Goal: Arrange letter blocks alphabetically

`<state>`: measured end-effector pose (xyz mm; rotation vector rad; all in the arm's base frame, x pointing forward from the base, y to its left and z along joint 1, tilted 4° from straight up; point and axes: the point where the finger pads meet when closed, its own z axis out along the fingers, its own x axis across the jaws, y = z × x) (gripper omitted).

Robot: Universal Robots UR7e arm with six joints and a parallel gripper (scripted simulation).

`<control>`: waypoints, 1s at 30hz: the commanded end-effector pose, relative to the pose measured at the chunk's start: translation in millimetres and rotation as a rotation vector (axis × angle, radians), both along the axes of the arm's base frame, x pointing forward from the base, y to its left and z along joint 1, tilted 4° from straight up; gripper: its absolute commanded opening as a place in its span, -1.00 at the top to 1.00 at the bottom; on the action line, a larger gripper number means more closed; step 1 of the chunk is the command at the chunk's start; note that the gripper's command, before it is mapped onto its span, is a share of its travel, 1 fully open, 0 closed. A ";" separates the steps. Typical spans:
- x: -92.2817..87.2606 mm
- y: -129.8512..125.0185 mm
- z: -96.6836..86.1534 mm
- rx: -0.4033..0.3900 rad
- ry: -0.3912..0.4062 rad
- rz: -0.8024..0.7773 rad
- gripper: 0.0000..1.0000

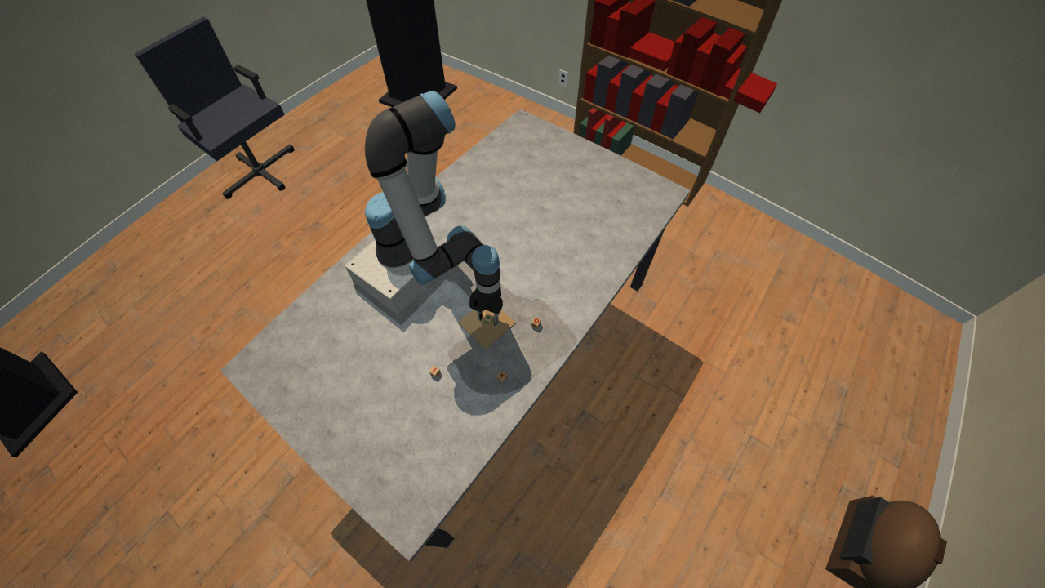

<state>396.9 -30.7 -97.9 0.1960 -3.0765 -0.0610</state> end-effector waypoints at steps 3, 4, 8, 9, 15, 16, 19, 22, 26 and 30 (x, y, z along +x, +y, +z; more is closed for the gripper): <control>-0.4 1.3 -0.1 0.001 0.000 0.002 -1.00; -0.4 1.3 -0.1 0.001 0.000 0.002 -0.58; -0.4 1.3 -0.1 0.001 0.000 0.002 -0.58; -0.4 1.3 -0.1 0.001 0.000 0.002 -0.58; -0.4 1.3 -0.1 0.001 0.000 0.002 -0.58; -0.4 1.3 -0.1 0.001 0.000 0.002 -0.58; -0.4 1.3 -0.1 0.001 0.000 0.002 -0.58; -0.4 1.3 -0.1 0.001 0.000 0.002 0.01; -0.4 1.3 -0.1 0.001 0.000 0.002 0.01; -0.4 1.3 -0.1 0.001 0.000 0.002 0.01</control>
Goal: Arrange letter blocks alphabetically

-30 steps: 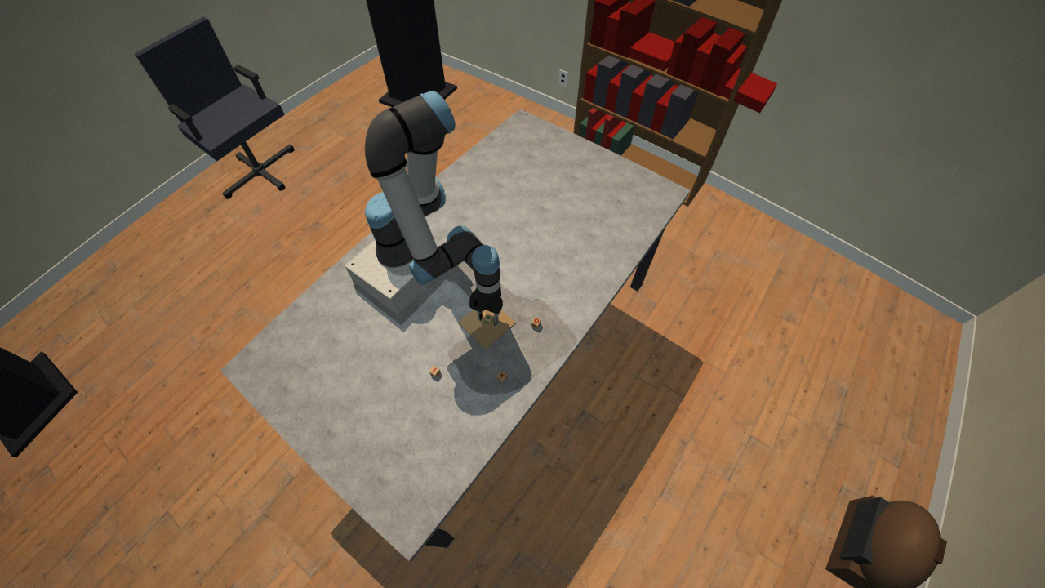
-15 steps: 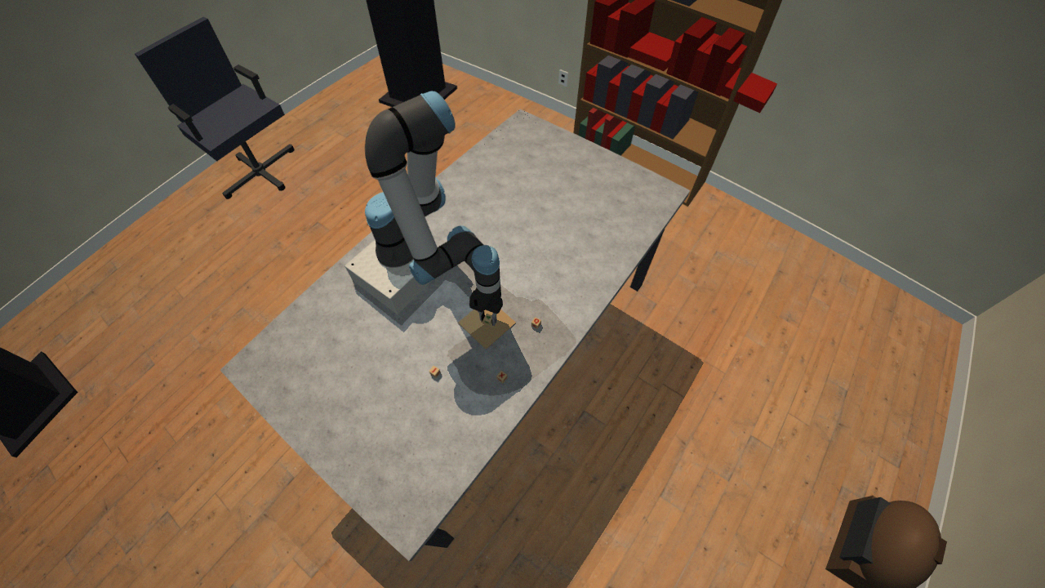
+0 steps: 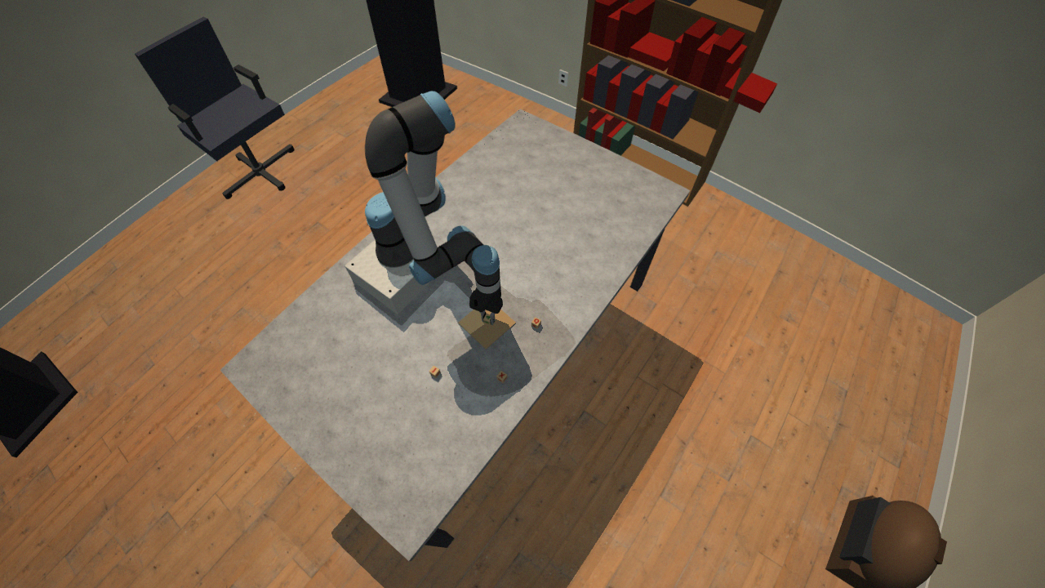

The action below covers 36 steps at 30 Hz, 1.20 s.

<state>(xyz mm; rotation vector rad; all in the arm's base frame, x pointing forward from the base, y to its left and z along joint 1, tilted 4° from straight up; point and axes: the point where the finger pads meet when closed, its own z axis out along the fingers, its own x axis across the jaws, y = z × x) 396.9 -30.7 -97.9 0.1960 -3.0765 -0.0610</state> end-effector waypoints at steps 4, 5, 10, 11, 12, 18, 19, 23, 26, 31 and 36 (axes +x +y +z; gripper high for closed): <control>-0.4 1.3 -0.1 0.001 0.000 0.002 0.01; -0.4 1.3 -0.1 0.001 0.000 0.002 0.01; -0.4 1.3 -0.1 0.001 0.000 0.002 0.01; -0.4 1.3 -0.1 0.001 0.000 0.002 0.01; -0.4 1.3 -0.1 0.001 0.000 0.002 0.01; -0.4 1.3 -0.1 0.001 0.000 0.002 0.01; -0.4 1.3 -0.1 0.001 0.000 0.002 0.01; -0.4 1.3 -0.1 0.001 0.000 0.002 0.01; -0.3 1.3 0.1 0.001 0.000 0.002 0.01; 1.2 0.6 5.4 0.000 -0.003 0.001 0.01; 3.0 -0.2 12.7 -0.001 -0.005 0.001 0.01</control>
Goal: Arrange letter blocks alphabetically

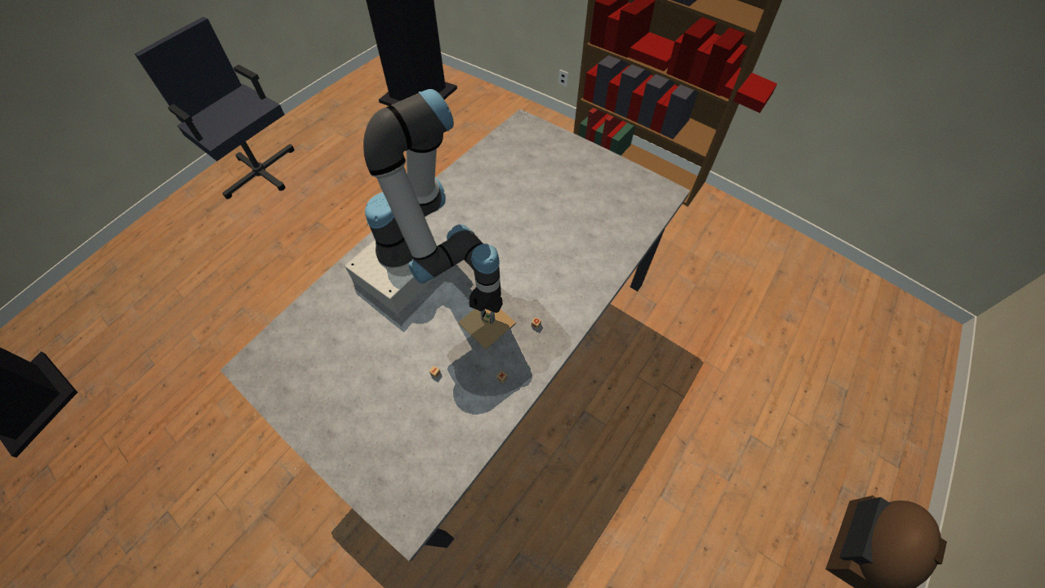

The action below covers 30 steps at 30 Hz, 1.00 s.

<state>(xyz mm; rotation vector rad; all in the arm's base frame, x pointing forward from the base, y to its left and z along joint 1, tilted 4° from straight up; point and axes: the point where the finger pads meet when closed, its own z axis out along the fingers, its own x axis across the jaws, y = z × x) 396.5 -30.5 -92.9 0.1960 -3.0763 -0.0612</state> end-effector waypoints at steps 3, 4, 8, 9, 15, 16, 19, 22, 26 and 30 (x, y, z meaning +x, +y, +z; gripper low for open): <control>3.9 -0.8 17.7 -0.001 -0.005 0.001 0.01; 4.1 -1.0 21.7 -0.001 -0.005 0.001 0.01; 5.2 -1.8 40.2 -0.001 -0.005 0.001 0.01; 5.5 -2.0 45.1 -0.001 -0.005 0.001 0.01; 6.8 -3.1 69.6 -0.001 -0.005 0.000 0.01; 6.8 -3.1 69.6 -0.001 -0.005 0.000 0.01; 7.5 -3.6 81.9 -0.001 -0.005 0.000 0.01; 8.0 -4.0 90.7 -0.001 -0.005 0.000 0.01; 8.3 -4.2 96.1 -0.001 -0.005 0.000 0.01; 8.2 -4.2 96.5 -0.001 -0.005 0.000 0.01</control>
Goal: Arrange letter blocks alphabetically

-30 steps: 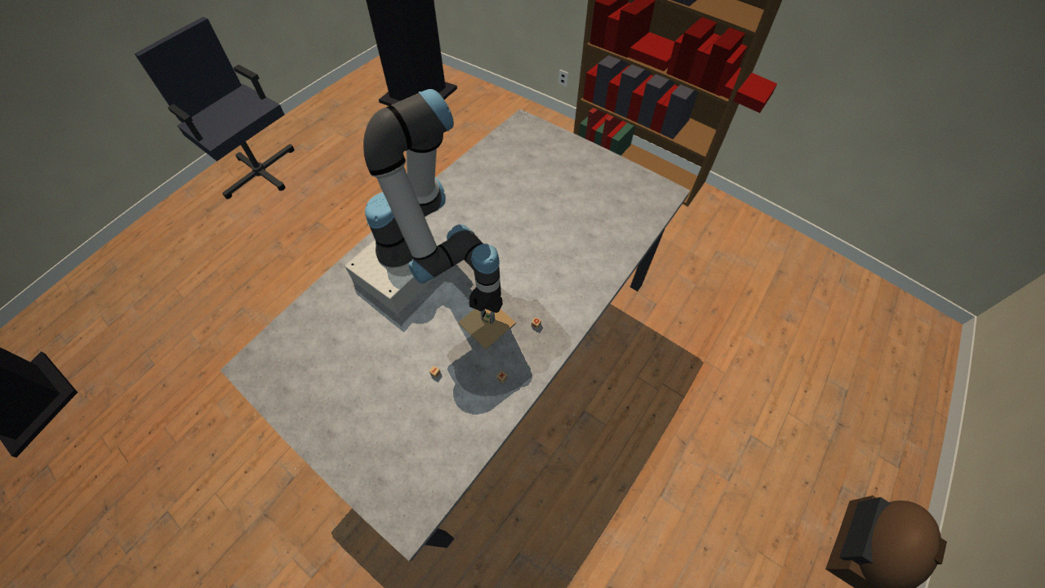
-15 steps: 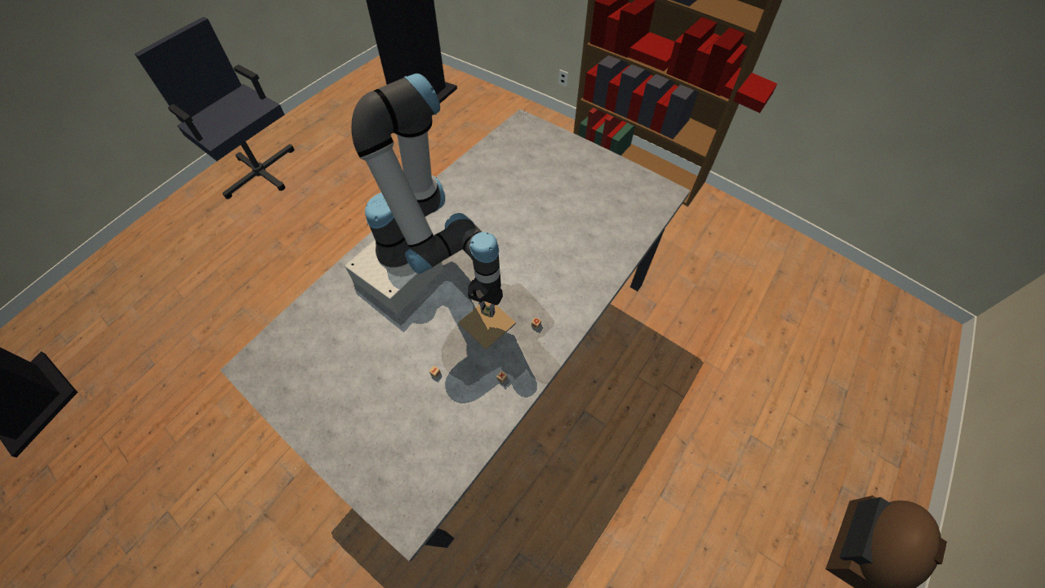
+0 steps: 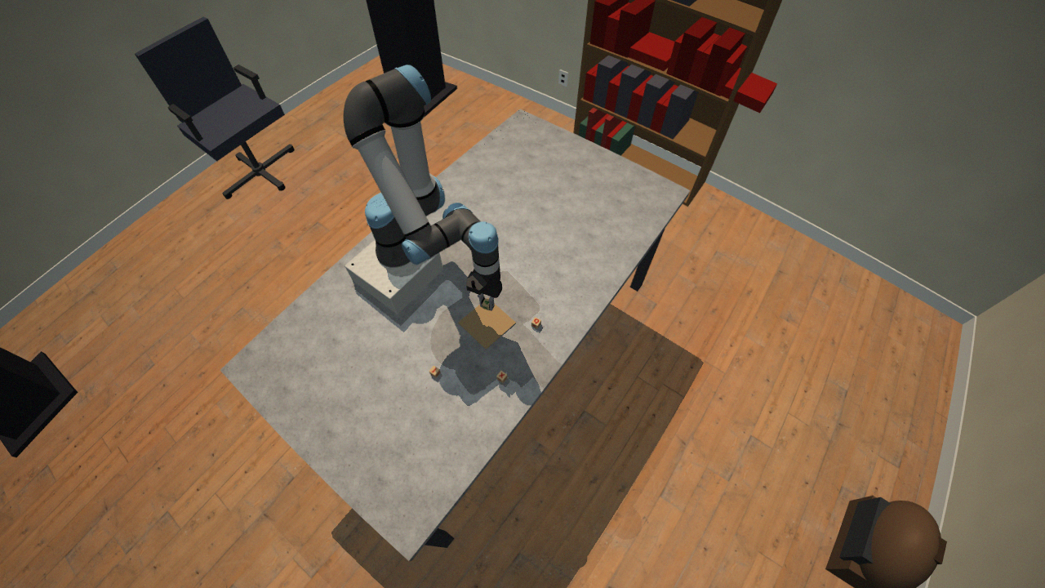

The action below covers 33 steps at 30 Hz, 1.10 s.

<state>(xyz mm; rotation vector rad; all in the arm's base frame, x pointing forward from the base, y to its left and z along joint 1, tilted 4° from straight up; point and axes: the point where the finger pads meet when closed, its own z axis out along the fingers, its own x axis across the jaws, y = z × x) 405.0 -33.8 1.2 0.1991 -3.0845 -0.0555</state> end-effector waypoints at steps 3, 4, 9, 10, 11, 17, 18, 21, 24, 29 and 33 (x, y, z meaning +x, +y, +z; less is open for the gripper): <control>-1.1 -0.6 2.0 0.002 0.005 -0.002 0.01; -2.1 -0.1 0.7 0.004 0.008 -0.002 0.01; -1.8 -2.0 0.6 0.003 0.008 -0.005 0.01; -1.4 -4.8 0.4 0.003 0.008 -0.010 0.01; -0.6 -9.9 0.4 0.002 0.007 -0.018 0.01; -4.1 -74.0 -2.8 -0.006 0.010 -0.134 0.01; -6.1 -86.7 -3.5 -0.007 0.011 -0.157 0.01; -8.3 -98.6 -4.2 -0.009 0.012 -0.178 0.01; -14.4 -124.6 -5.8 -0.011 0.014 -0.226 0.01; -16.8 -133.2 -6.3 -0.012 0.014 -0.242 0.01; -18.0 -132.0 -6.5 -0.011 0.015 -0.242 0.01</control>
